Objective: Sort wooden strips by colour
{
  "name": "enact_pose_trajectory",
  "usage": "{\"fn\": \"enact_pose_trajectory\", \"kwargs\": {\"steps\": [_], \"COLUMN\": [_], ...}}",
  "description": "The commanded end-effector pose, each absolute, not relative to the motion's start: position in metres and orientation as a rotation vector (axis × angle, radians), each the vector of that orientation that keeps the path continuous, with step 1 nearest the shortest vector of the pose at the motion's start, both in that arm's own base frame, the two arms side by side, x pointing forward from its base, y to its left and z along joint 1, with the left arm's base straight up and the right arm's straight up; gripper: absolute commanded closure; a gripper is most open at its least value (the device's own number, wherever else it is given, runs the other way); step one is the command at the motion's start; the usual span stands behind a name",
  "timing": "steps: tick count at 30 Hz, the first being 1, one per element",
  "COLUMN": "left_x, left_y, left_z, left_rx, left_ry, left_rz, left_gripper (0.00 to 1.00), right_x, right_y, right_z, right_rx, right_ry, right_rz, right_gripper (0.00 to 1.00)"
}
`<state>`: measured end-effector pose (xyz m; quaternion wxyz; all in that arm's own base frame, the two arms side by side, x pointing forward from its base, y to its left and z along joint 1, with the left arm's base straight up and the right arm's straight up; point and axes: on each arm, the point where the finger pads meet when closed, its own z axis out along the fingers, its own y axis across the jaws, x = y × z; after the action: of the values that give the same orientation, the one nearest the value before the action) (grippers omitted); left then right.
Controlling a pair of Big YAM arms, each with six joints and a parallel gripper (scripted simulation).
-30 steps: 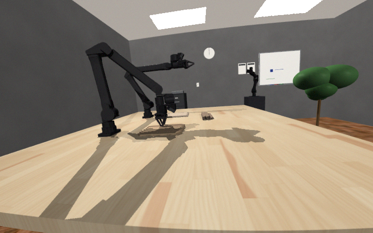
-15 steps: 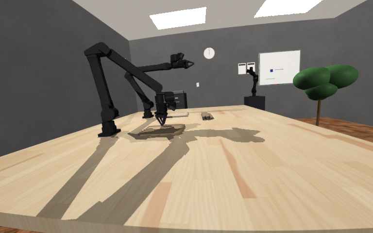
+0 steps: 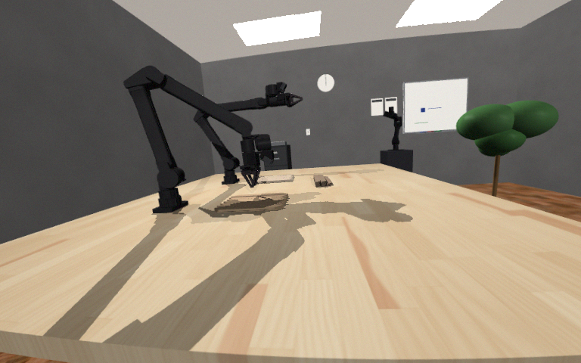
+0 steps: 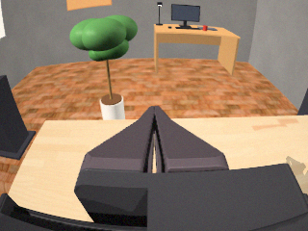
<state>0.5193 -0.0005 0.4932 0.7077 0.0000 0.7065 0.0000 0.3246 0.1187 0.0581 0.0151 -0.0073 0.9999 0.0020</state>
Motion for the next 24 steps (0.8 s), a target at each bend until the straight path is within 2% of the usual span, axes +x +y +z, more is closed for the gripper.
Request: {"fn": "enact_pose_trajectory", "kwargs": {"steps": [1,16,17,24], "left_x": [0.524,0.524,0.524,0.524], "left_y": [-0.001,-0.001,-0.001,-0.001], "left_z": [0.488,0.485,0.484,0.484], "left_rx": [0.01,0.01,0.01,0.01], "left_ry": [1.577,1.588,1.589,1.592], "left_rz": [0.007,0.008,0.008,0.008], "left_gripper": [0.99,0.99,0.99,0.99], "right_x": [0.333,0.344,0.345,0.355], "right_y": [0.118,0.121,0.132,0.142], "right_z": [0.051,0.066,0.064,0.06], "right_rx": [0.008,0.008,-0.018,-0.015], "right_ry": [3.104,3.097,3.09,3.075], "right_rz": [0.003,0.007,0.015,0.034], "right_gripper": [0.59,0.59,0.99,0.99]}}
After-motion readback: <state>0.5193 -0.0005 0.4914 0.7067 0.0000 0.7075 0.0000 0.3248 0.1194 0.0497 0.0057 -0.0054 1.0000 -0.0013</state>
